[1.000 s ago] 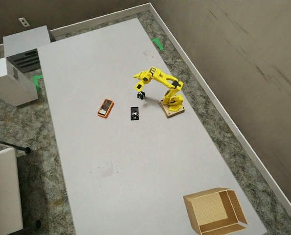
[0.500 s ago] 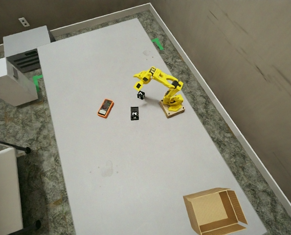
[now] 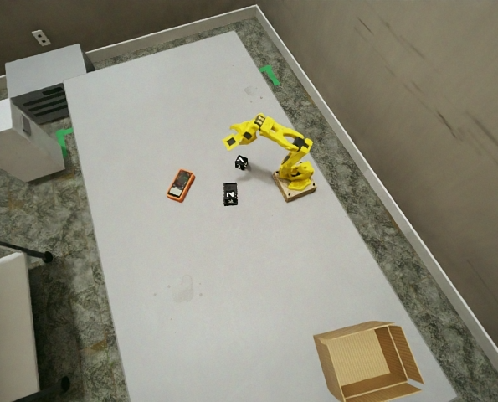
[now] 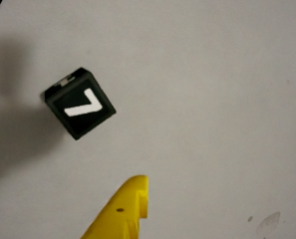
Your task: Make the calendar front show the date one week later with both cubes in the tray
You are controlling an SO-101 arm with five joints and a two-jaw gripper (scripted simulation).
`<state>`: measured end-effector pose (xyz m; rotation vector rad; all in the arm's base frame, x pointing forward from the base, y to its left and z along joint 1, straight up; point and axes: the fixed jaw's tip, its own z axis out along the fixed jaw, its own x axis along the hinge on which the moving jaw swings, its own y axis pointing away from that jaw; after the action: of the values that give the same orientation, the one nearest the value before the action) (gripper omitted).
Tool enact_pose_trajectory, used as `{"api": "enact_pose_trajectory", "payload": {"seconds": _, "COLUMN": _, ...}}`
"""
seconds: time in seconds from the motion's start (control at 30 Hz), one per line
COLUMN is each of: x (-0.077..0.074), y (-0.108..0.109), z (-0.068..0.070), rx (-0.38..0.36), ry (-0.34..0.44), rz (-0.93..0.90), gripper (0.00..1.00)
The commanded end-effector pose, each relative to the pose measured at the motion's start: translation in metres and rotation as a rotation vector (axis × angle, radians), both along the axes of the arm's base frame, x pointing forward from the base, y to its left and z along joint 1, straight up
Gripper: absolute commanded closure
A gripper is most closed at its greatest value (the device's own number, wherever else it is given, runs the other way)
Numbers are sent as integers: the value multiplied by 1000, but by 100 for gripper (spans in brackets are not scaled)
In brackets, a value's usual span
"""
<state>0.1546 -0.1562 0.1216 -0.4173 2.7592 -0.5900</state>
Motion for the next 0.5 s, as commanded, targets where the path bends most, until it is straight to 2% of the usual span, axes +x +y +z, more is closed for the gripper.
{"api": "enact_pose_trajectory", "payload": {"seconds": 0.0, "x": 5, "y": 0, "z": 1, "rx": 26, "ry": -37, "rz": -64, "gripper": 65}}
{"api": "enact_pose_trajectory", "payload": {"seconds": 0.47, "x": 19, "y": -1, "z": 0, "rx": 220, "ry": -231, "rz": -529, "gripper": 65}}
